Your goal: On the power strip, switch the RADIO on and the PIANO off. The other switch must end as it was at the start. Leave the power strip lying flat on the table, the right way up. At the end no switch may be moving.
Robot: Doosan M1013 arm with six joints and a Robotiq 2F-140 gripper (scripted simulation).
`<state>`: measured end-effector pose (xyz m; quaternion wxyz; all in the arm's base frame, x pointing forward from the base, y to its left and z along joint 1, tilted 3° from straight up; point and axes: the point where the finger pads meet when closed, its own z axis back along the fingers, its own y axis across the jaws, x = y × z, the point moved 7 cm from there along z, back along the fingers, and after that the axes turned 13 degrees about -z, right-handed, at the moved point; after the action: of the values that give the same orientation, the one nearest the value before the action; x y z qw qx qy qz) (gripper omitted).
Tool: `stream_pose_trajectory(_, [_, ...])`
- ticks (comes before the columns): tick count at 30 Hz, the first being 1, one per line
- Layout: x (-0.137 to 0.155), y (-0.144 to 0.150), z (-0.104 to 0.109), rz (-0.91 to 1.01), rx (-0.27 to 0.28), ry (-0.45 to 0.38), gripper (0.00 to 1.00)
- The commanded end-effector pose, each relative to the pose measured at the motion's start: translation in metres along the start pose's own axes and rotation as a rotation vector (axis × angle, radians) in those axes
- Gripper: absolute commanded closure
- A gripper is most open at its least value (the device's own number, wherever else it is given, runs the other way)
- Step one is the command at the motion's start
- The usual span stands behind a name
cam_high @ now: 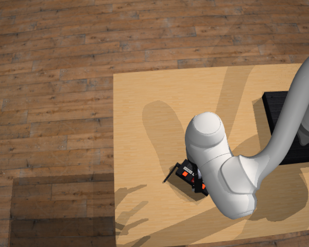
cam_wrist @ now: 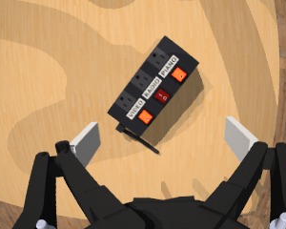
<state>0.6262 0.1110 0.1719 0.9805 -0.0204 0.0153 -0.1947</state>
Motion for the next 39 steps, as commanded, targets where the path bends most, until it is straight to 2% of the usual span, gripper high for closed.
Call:
stream_pose_trajectory(1, [-0.002, 0.001, 0.0, 0.004, -0.003, -0.006, 0.0])
stream_pose_trajectory(8, [-0.002, 0.001, -0.001, 0.056, -0.003, -0.006, 0.0])
stream_pose_trajectory(12, [-0.003, 0.0, -0.005, 0.21, -0.003, -0.005, 0.0])
stream_pose_trajectory(23, [-0.01, -0.002, -0.025, 0.954, -0.015, -0.006, 0.0])
stream_pose_trajectory(25, [-0.01, -0.002, -0.025, 0.954, -0.015, -0.006, 0.0])
stream_pose_trajectory(26, [-0.011, -0.002, -0.027, 1.111, -0.016, -0.005, 0.0])
stream_pose_trajectory(39, [-0.019, -0.005, -0.048, 1.939, -0.039, 0.003, 0.0])
